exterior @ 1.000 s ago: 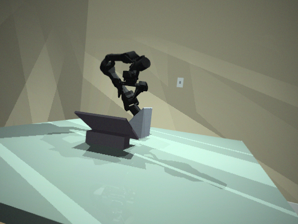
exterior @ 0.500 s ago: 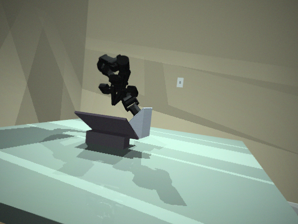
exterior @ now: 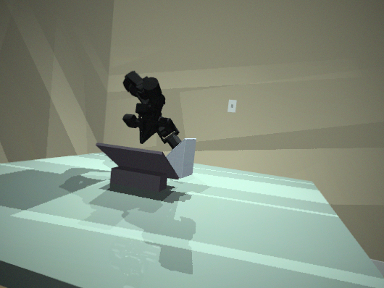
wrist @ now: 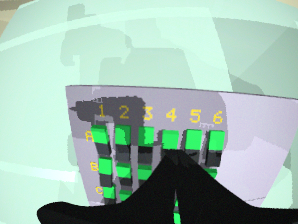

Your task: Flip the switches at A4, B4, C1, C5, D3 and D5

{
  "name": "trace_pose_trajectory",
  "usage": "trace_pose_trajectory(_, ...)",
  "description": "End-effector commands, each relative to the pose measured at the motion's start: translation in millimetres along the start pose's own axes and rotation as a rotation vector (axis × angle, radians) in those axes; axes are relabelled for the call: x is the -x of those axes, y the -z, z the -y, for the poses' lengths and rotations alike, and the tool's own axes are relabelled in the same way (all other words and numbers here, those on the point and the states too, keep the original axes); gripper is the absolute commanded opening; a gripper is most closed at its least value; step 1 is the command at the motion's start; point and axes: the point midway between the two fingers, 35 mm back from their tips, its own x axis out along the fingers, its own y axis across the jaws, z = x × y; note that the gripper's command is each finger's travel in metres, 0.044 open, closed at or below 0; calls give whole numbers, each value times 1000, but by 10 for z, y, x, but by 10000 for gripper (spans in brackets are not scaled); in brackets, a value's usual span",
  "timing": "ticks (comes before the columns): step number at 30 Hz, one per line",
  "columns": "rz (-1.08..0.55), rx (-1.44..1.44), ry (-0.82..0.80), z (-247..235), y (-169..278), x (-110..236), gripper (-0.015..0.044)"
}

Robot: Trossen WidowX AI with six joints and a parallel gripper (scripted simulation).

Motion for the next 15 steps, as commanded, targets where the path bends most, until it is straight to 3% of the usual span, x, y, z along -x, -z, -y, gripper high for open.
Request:
trace_pose_trajectory(1,-11,10,-3,-13,34,-97,0)
trace_pose_trajectory(15,-10,10,-3,-13,31,-235,0)
